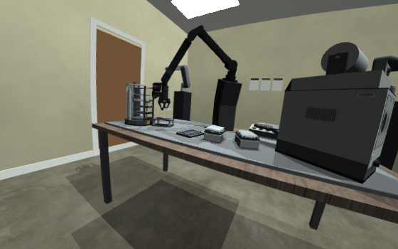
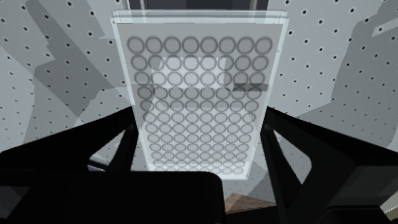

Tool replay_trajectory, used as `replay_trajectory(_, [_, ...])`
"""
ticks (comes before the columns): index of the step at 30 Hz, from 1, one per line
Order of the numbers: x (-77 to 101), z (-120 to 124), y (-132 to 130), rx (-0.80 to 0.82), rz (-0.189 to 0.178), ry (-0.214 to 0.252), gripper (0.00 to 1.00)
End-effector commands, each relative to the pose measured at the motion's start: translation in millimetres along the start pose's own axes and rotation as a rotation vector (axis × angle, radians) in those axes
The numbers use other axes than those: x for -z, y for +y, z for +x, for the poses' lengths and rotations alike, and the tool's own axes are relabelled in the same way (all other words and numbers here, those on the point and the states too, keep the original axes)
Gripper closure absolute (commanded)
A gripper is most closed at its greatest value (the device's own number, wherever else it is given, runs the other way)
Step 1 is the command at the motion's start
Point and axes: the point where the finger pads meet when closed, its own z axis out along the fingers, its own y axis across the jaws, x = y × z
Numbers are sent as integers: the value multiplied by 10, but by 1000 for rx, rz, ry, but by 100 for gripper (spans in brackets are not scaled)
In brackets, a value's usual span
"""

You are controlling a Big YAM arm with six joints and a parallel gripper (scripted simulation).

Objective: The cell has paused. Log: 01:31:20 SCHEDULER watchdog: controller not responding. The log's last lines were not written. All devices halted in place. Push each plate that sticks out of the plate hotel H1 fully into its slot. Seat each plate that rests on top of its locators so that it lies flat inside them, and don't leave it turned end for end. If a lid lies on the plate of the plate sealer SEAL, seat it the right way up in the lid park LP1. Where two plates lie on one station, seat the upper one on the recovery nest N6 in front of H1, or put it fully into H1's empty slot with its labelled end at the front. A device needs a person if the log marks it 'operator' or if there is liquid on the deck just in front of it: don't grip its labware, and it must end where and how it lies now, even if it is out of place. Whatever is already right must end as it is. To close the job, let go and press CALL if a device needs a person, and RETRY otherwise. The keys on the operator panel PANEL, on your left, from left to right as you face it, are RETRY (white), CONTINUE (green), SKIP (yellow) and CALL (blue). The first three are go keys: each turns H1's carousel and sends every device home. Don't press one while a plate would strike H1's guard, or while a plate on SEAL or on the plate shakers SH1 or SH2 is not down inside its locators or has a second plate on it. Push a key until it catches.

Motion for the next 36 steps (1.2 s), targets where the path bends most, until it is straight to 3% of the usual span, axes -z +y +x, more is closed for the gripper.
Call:
replay_trajectory(1, [-77, -159, 135, 13, -11, -29, 16])
replay_trajectory(36, [-393, -140, 131, 12, -11, -25, 16])
